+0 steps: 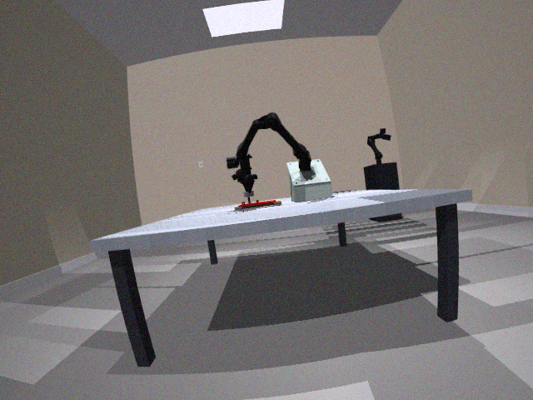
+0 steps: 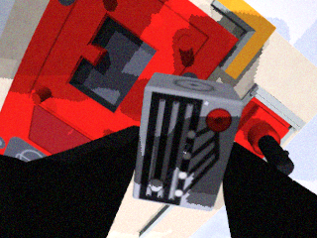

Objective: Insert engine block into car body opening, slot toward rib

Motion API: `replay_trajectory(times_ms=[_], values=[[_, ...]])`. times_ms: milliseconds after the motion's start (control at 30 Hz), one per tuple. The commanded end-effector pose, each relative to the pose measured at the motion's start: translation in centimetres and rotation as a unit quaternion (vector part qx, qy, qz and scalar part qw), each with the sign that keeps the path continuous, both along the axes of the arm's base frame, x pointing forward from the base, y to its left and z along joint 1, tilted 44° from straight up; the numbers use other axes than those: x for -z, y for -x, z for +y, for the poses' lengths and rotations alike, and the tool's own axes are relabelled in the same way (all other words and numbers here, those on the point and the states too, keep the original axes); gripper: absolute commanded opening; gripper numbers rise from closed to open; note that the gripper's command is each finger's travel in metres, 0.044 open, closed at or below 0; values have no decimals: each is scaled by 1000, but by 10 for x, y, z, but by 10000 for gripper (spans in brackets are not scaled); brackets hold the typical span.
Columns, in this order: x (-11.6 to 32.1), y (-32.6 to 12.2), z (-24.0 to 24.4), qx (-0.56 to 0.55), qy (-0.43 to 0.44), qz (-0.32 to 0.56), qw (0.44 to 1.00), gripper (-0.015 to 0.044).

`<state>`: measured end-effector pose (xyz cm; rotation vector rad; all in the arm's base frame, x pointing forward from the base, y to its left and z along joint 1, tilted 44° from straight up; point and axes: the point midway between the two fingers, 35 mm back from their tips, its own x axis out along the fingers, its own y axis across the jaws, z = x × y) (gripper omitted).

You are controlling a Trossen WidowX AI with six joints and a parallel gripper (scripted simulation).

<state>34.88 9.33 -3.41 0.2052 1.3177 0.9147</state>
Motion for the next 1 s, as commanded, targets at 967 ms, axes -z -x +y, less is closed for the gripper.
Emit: replay_trajectory(times_ms=[967], values=[[-20,10,49,182,-7,179,967,158]])
